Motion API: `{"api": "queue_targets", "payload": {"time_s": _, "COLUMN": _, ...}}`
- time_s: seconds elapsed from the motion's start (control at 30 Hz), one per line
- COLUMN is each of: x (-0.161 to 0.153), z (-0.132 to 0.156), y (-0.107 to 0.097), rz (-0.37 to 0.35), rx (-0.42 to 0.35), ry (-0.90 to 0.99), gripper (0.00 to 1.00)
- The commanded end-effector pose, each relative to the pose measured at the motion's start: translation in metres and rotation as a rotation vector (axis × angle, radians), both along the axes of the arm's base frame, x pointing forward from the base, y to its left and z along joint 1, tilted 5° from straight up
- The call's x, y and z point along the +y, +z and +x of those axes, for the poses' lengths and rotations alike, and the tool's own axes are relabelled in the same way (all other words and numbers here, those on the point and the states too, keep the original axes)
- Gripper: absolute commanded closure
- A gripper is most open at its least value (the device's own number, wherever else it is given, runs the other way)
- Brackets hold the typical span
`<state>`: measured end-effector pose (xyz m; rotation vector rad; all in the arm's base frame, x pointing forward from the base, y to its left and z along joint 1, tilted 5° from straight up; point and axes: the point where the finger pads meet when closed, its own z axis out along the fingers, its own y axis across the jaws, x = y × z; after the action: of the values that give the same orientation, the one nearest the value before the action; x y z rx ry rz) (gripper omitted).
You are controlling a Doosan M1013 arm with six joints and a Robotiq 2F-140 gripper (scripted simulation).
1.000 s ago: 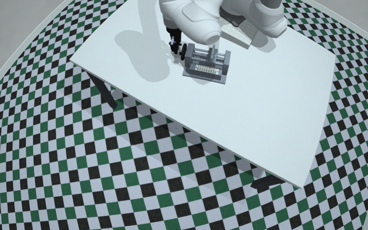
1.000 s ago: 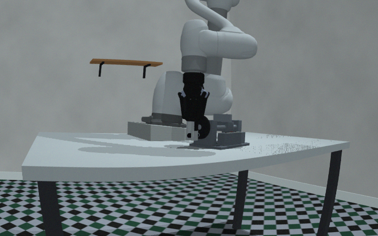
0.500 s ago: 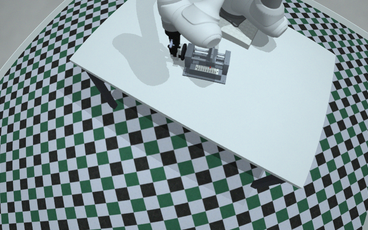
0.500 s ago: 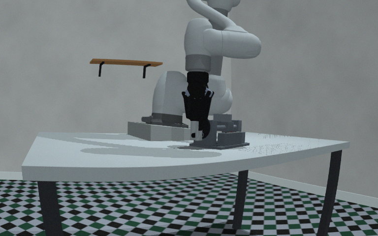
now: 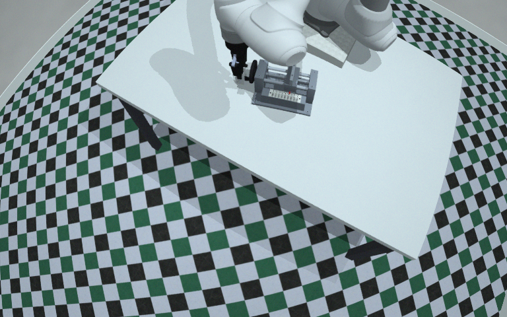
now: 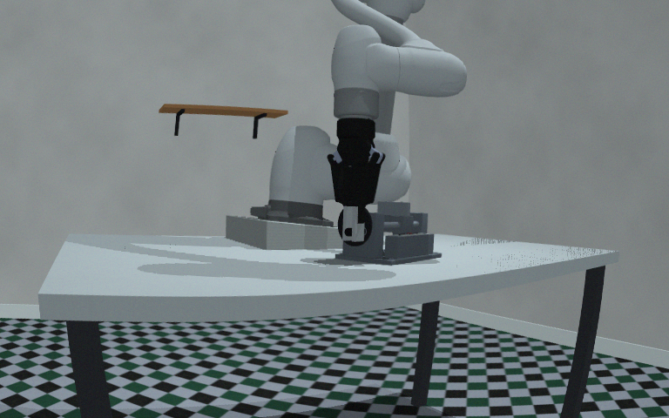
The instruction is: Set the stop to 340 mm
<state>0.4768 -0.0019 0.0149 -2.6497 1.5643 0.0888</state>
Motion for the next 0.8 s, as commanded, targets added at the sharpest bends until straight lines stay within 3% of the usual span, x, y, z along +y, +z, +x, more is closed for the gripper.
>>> {"api": "queue_targets", "payload": {"time_s": 0.0, "x": 0.000, "z": 0.001, "y": 0.004, "rz": 0.000, "rx": 0.000, "ry": 0.000, "gripper": 0.96}}
{"api": "queue_targets", "payload": {"time_s": 0.77, "x": -0.002, "z": 0.000, "y": 0.024, "rz": 0.000, "rx": 0.000, "ry": 0.000, "gripper": 0.96}}
